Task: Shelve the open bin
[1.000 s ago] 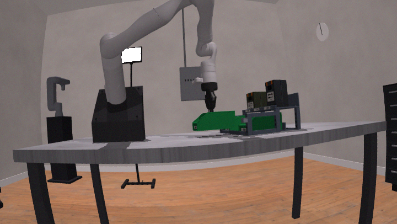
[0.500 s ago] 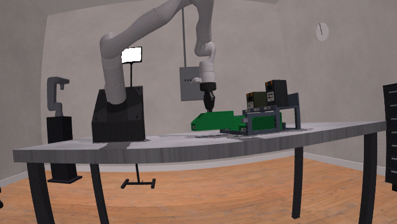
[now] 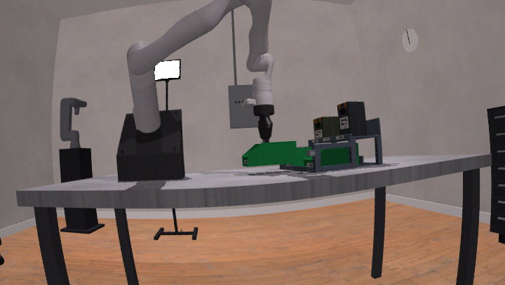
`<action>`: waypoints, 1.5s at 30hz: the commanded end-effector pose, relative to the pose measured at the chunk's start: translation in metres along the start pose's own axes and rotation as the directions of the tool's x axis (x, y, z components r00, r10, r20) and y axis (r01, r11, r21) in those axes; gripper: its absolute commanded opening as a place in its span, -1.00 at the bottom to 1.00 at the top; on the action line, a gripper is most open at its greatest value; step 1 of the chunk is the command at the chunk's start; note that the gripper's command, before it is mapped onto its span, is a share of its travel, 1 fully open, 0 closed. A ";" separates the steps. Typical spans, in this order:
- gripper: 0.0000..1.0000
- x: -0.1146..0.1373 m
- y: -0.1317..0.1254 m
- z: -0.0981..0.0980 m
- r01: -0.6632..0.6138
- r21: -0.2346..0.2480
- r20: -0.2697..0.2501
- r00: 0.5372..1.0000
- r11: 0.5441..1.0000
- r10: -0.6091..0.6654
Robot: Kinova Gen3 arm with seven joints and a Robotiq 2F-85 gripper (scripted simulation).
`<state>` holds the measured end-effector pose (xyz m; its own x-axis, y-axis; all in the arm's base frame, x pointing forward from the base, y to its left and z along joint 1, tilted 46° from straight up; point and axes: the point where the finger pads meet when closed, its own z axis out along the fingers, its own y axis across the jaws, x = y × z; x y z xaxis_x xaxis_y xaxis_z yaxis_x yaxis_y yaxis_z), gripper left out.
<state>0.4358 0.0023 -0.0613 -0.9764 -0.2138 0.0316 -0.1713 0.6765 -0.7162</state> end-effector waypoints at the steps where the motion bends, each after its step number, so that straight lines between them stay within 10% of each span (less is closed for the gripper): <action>1: -0.80 -0.001 0.001 -0.002 0.000 -0.001 0.003 1.000 1.000 0.000; 45: -0.80 0.014 0.000 0.015 0.000 -0.001 0.003 1.000 1.000 0.000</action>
<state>0.4258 -0.0102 -0.0702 -0.9764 -0.2136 0.0322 -0.1716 0.6764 -0.7162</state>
